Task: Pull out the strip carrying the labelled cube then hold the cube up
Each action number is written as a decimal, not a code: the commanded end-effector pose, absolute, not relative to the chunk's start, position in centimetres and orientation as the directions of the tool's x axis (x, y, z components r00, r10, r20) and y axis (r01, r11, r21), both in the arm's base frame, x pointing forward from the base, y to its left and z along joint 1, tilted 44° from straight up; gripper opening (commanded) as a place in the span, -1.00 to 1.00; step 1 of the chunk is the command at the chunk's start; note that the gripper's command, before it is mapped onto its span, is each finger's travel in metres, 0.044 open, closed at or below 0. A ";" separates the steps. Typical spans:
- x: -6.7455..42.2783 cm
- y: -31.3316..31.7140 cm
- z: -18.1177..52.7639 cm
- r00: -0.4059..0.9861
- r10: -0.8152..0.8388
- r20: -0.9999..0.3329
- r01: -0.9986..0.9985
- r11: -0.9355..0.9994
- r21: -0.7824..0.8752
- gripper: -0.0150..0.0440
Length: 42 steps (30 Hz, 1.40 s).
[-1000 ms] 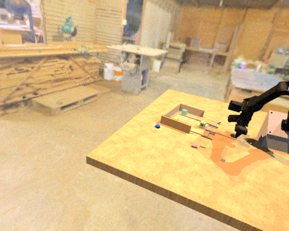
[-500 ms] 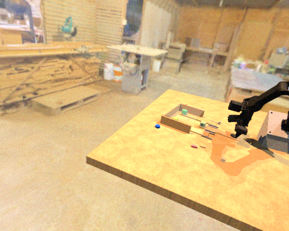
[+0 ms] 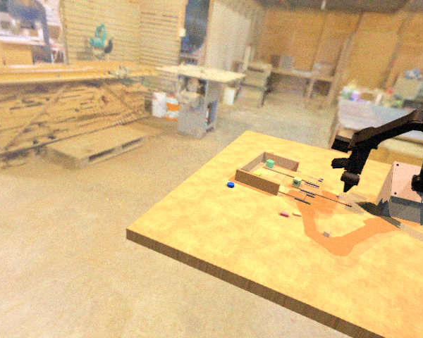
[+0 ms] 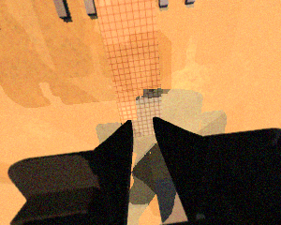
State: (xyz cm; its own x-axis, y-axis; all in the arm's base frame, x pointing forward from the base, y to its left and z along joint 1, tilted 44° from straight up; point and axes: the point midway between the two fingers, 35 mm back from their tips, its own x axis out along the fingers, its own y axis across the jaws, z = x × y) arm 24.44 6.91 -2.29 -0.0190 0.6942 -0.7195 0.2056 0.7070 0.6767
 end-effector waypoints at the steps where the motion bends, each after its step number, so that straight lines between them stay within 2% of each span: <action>1: 25.6 6.7 -2.4 -0.025 0.692 -0.722 0.238 0.705 0.668 0.13; 11: 30.2 6.0 -2.1 -0.023 0.692 -0.722 0.237 0.705 0.668 1.00; 42: 43.2 3.9 -2.7 -0.018 0.691 -0.723 0.232 0.706 0.669 1.00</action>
